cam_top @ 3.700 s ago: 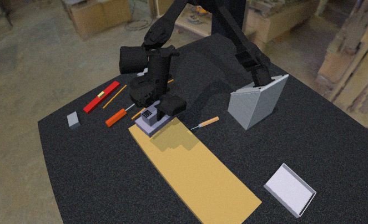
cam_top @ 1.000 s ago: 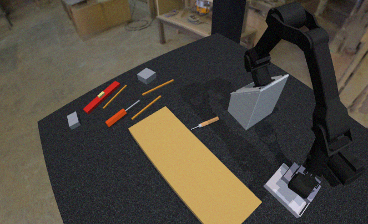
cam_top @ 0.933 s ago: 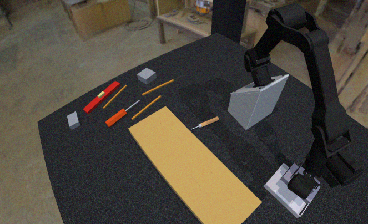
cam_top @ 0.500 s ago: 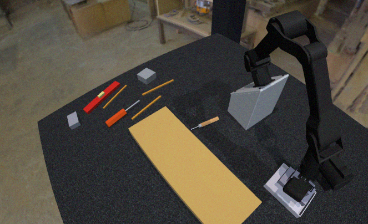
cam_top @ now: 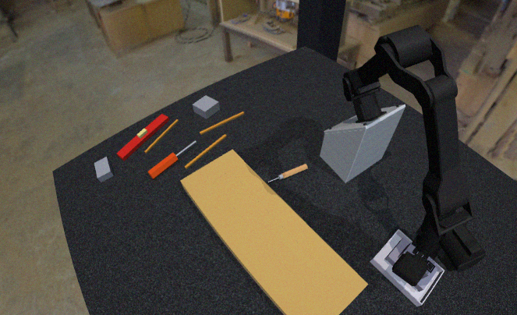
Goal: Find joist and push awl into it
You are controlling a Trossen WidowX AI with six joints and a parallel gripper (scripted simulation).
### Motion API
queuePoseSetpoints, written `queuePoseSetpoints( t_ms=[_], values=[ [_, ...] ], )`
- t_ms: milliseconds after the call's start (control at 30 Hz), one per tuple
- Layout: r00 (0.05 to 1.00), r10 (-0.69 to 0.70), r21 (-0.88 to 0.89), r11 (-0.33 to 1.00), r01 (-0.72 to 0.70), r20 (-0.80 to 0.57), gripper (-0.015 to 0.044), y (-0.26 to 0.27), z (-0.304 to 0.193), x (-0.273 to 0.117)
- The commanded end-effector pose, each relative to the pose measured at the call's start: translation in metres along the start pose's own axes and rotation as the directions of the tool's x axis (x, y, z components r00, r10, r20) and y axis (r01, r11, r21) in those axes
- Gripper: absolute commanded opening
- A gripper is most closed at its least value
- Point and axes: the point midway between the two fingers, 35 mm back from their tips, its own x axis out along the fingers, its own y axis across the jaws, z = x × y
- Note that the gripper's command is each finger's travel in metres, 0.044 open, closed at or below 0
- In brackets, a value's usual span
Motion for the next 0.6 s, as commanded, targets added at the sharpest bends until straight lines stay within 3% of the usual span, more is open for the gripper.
queuePoseSetpoints(
  t_ms=[0, 300, 567],
  values=[
    [1.0, -0.004, -0.005, 1.0, 0.004, 0.0, 0.0, -0.0006, -0.0016, 0.0058],
    [1.0, -0.004, -0.005, 1.0, 0.004, 0.0, 0.0, -0.0005, -0.0044, 0.0145],
    [1.0, 0.001, 0.0, 1.0, -0.001, -0.003, 0.021, 0.0003, -0.0046, 0.0128]
  ],
)
